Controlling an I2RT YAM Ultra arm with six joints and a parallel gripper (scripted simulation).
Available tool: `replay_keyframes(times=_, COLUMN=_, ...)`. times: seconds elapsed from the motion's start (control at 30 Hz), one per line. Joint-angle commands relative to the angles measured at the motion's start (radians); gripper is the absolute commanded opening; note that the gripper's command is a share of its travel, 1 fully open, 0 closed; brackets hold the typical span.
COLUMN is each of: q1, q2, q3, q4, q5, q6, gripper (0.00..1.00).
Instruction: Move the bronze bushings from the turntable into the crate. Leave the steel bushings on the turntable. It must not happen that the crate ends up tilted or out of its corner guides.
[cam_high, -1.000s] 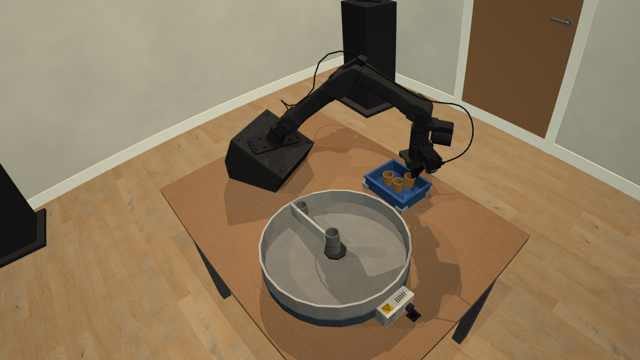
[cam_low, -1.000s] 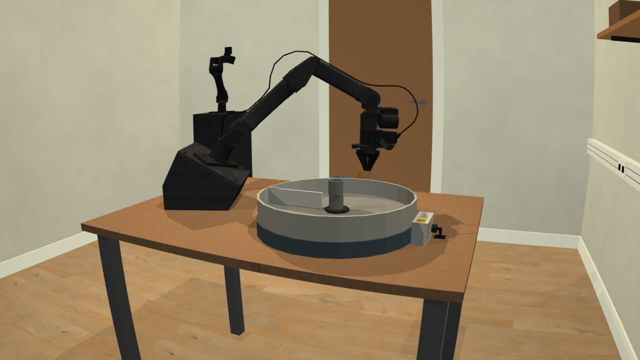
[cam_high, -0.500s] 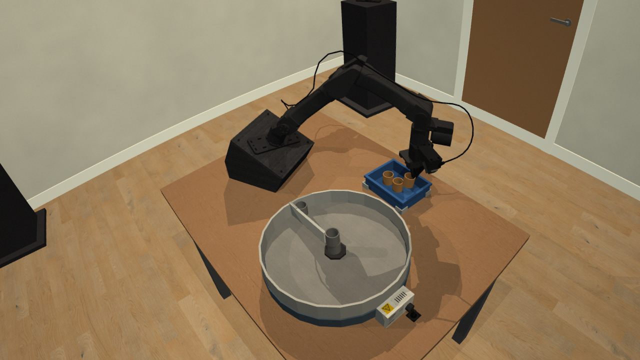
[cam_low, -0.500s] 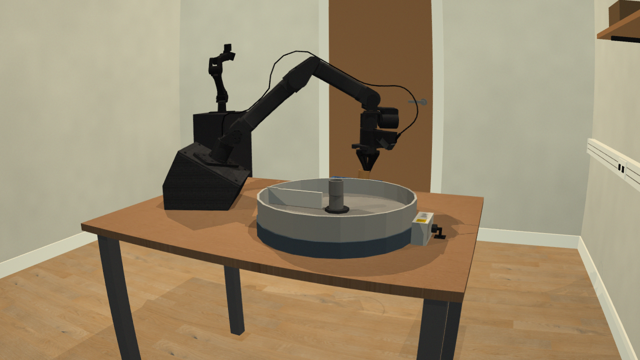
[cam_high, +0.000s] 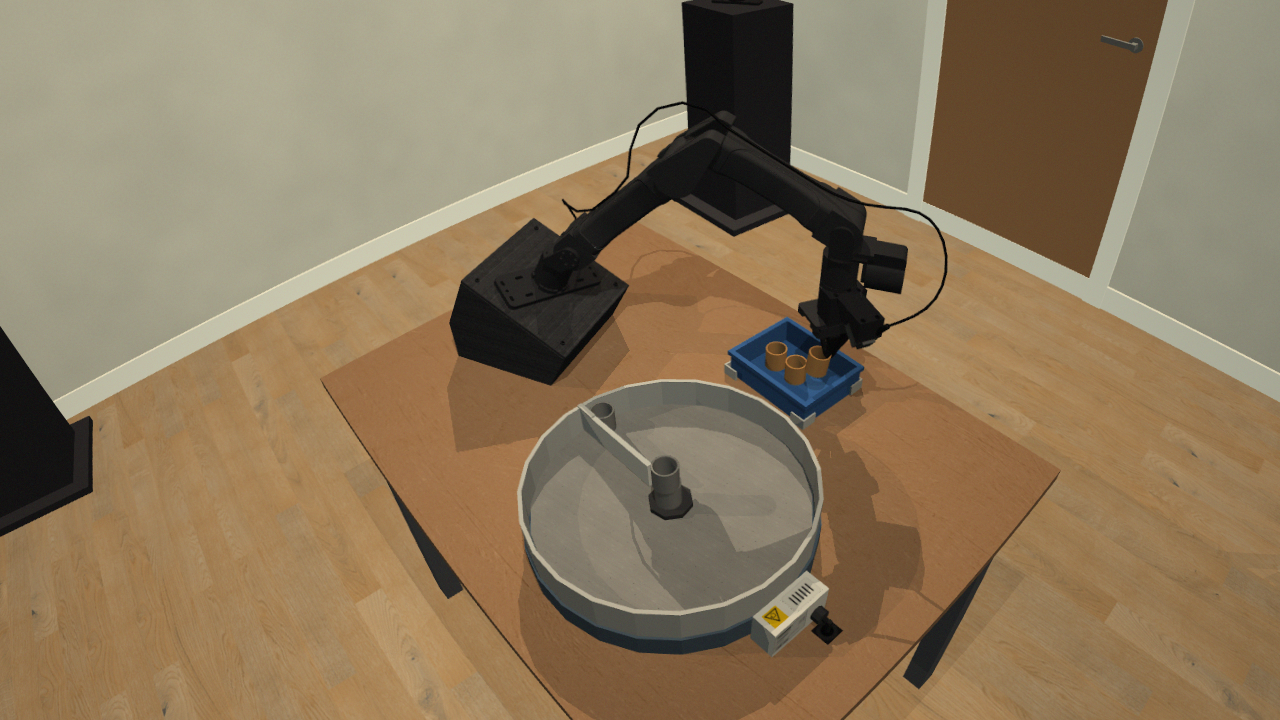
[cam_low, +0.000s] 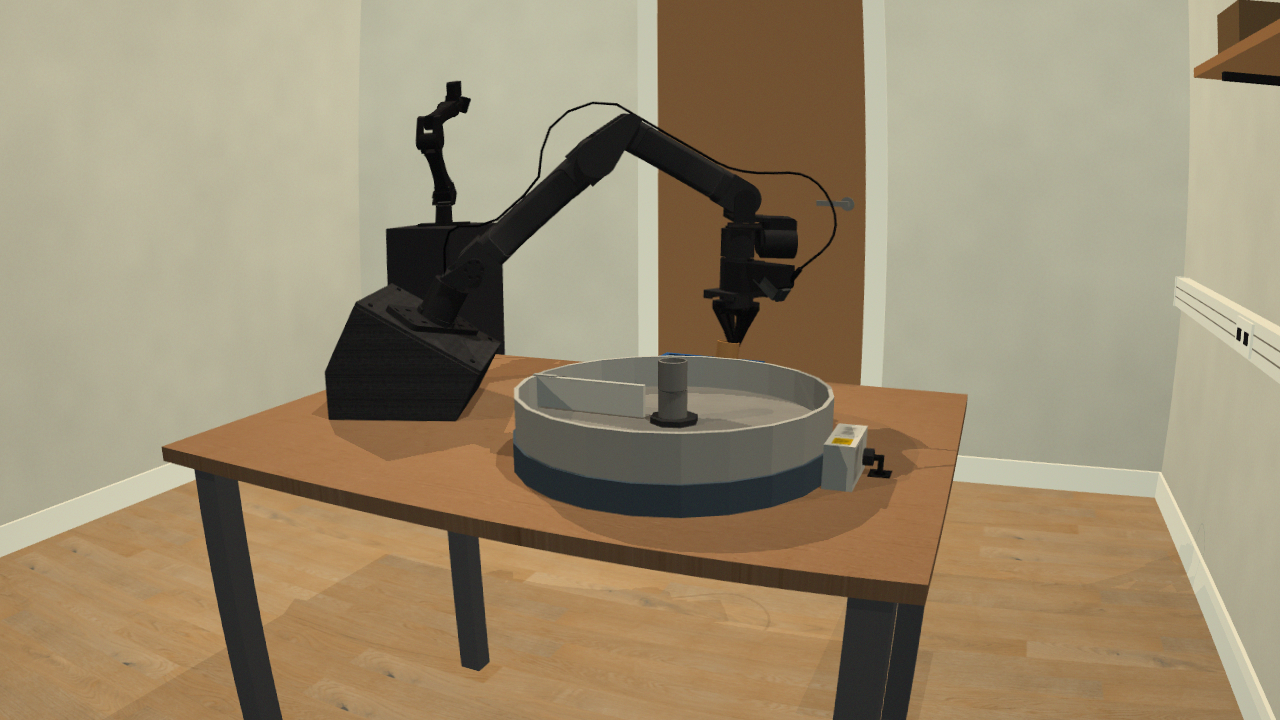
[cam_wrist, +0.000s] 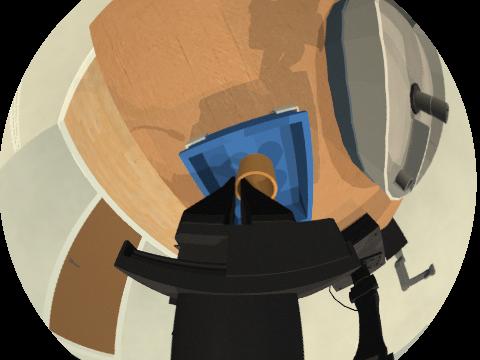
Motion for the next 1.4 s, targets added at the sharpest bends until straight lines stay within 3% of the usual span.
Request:
replay_keyframes(times=0.0, q1=0.006, q2=-0.032, q3=0.040, q4=0.006, q5=0.003, q6=0.007, gripper=0.00)
replay_keyframes(times=1.37, q1=0.000, q2=-0.014, q3=0.027, q4=0.041, q5=0.001, q6=0.003, gripper=0.00)
